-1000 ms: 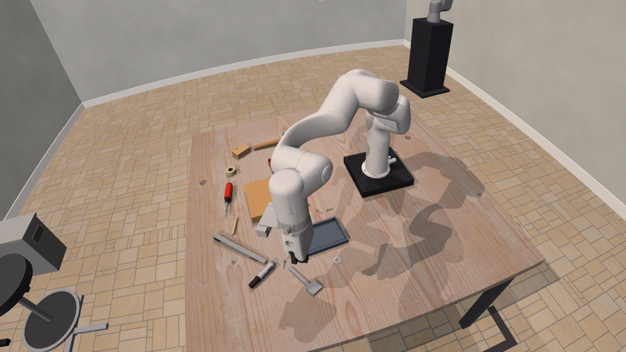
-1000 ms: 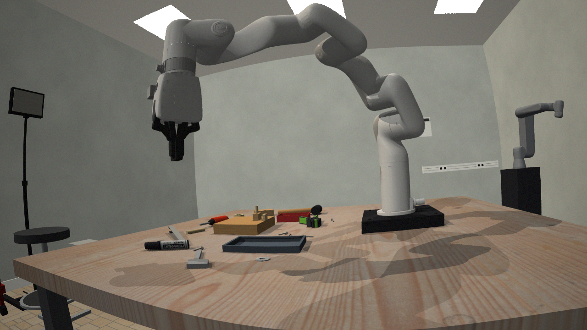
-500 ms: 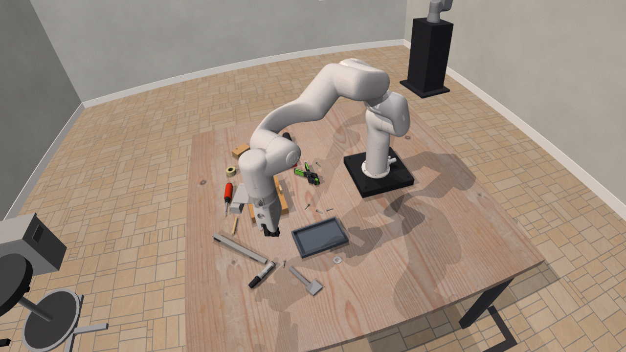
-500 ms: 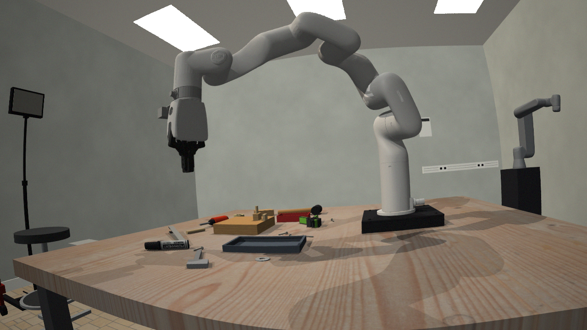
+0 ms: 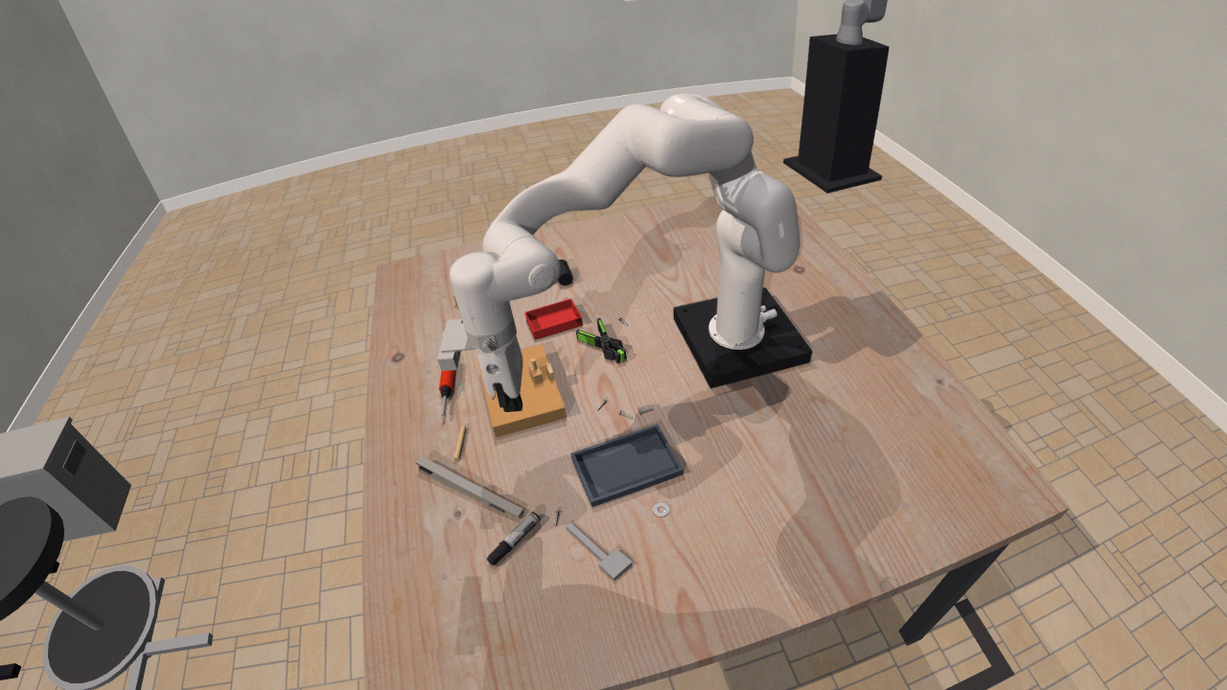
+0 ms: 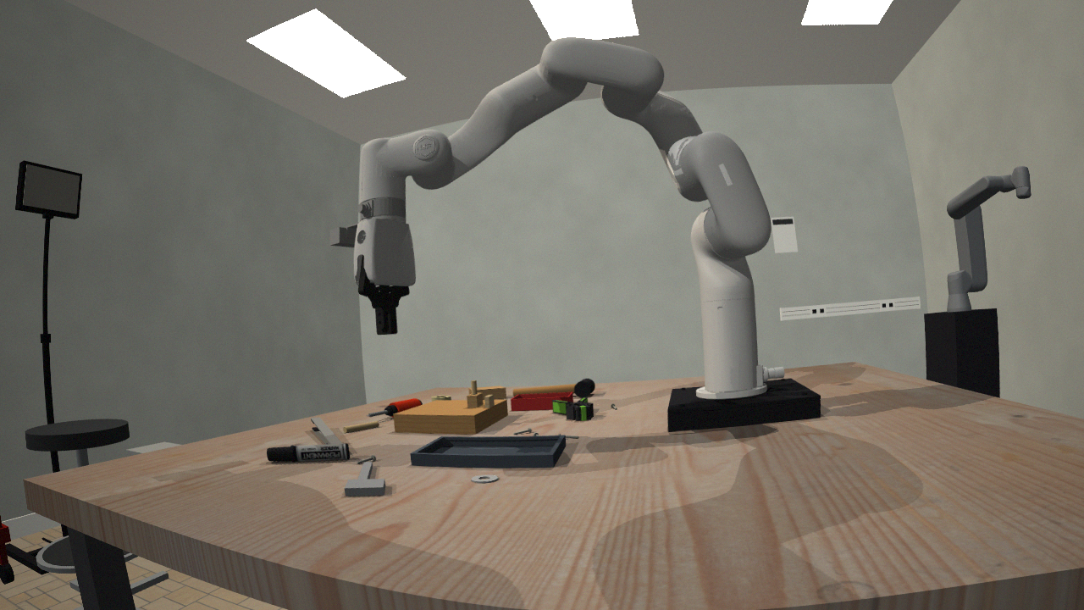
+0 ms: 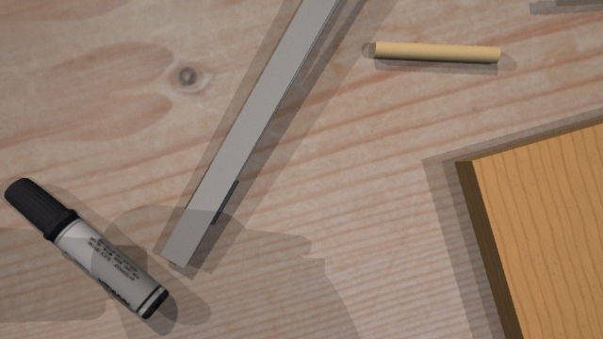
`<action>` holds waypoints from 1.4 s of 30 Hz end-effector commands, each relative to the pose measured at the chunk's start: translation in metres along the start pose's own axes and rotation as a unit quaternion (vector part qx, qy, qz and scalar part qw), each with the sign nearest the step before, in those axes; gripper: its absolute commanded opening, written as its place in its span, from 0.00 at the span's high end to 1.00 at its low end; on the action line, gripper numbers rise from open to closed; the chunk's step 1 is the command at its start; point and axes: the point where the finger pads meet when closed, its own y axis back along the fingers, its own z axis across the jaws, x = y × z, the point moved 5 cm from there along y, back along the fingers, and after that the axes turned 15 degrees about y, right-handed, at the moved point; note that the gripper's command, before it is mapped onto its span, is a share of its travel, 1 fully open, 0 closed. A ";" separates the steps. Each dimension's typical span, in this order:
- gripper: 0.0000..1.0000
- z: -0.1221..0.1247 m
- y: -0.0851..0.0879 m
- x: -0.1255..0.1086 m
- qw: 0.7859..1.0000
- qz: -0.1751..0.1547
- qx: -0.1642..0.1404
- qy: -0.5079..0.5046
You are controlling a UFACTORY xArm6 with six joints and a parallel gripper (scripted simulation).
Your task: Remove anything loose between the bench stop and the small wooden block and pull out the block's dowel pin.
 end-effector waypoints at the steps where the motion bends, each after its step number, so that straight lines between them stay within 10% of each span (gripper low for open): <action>1: 1.00 0.042 -0.004 -0.002 1.000 0.008 0.006 0.029; 22: 1.00 0.185 -0.035 -0.049 0.992 0.008 -0.001 0.124; 42: 1.00 0.204 -0.040 -0.061 0.990 0.008 -0.001 0.139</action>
